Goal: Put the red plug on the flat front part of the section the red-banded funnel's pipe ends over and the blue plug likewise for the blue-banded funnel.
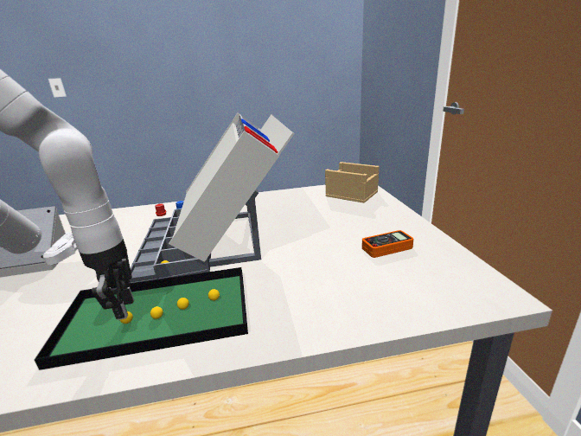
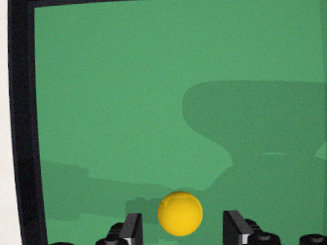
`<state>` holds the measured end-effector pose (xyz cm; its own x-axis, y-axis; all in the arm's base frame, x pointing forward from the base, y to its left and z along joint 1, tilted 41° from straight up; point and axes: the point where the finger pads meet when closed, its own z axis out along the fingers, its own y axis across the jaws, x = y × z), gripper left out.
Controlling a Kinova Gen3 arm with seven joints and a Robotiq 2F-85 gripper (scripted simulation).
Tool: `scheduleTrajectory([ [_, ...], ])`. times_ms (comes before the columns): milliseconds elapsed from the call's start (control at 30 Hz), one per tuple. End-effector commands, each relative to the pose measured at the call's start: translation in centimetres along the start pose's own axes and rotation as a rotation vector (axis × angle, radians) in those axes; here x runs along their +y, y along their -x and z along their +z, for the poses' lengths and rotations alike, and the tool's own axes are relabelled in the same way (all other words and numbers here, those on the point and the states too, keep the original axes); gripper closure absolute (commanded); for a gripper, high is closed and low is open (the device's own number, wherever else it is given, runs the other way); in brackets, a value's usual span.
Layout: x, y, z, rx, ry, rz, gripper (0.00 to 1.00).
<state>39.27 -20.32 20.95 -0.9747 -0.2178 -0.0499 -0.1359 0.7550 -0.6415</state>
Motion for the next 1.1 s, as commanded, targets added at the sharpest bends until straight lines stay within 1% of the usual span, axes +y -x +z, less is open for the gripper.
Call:
scheduleTrajectory([
  [0,0.0,0.0,0.1,-0.002,0.0,-0.001,0.5],
  [200,0.0,0.0,0.1,-0.002,0.0,-0.001,0.5],
  [233,0.0,0.0,0.8,-0.001,0.0,0.0,0.5],
  [767,0.0,0.0,0.8,-0.001,0.0,0.0,0.5],
  [800,0.0,0.0,1.4,0.002,0.0,0.002,0.5],
  [1067,0.0,0.0,1.4,0.002,0.0,0.002,0.5],
])
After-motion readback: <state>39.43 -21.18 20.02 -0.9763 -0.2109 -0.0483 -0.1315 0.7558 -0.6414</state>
